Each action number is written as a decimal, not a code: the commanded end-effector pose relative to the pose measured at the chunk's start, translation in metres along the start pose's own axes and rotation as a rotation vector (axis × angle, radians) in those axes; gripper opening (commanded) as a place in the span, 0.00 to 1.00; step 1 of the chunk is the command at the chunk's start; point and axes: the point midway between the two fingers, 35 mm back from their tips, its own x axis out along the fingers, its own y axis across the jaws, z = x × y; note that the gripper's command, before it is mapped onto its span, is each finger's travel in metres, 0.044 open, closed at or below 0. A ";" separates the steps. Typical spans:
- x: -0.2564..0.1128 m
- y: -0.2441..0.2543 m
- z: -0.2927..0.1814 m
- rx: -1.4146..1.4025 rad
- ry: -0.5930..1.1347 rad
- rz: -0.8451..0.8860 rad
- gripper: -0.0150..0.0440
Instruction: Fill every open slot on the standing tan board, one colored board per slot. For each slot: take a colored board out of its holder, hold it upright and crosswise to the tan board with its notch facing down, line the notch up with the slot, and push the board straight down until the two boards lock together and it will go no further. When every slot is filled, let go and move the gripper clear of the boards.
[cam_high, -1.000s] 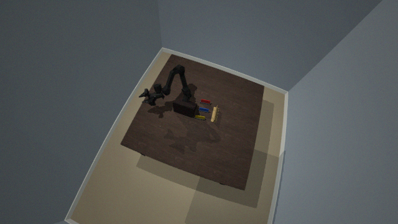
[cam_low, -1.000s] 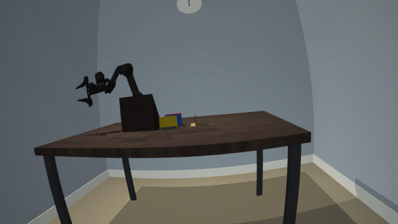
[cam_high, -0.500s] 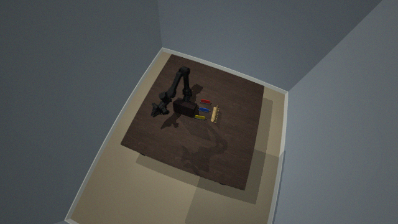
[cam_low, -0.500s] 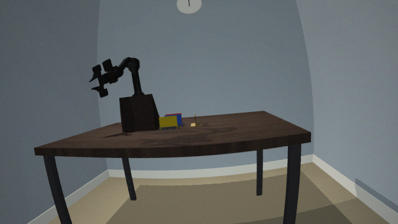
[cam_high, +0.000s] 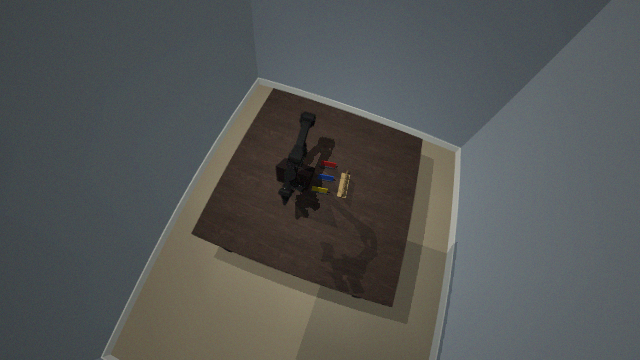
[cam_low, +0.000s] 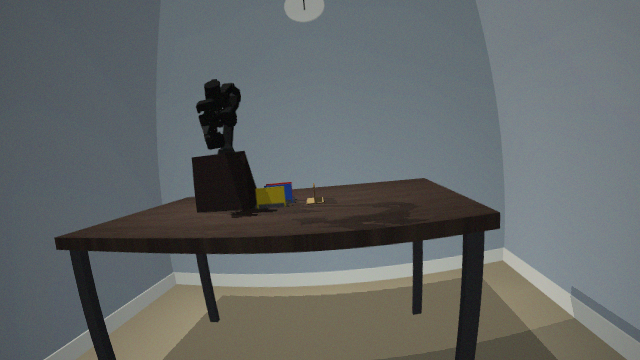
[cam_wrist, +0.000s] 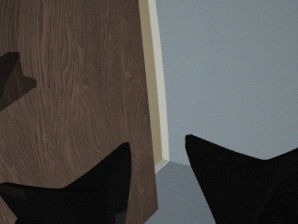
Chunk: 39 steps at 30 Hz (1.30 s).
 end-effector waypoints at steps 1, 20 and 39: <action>-0.007 0.023 0.042 -0.027 -0.059 0.139 0.57; -0.116 0.191 0.184 -0.098 0.000 0.901 0.57; -0.058 0.250 0.182 -0.098 -0.002 0.903 0.57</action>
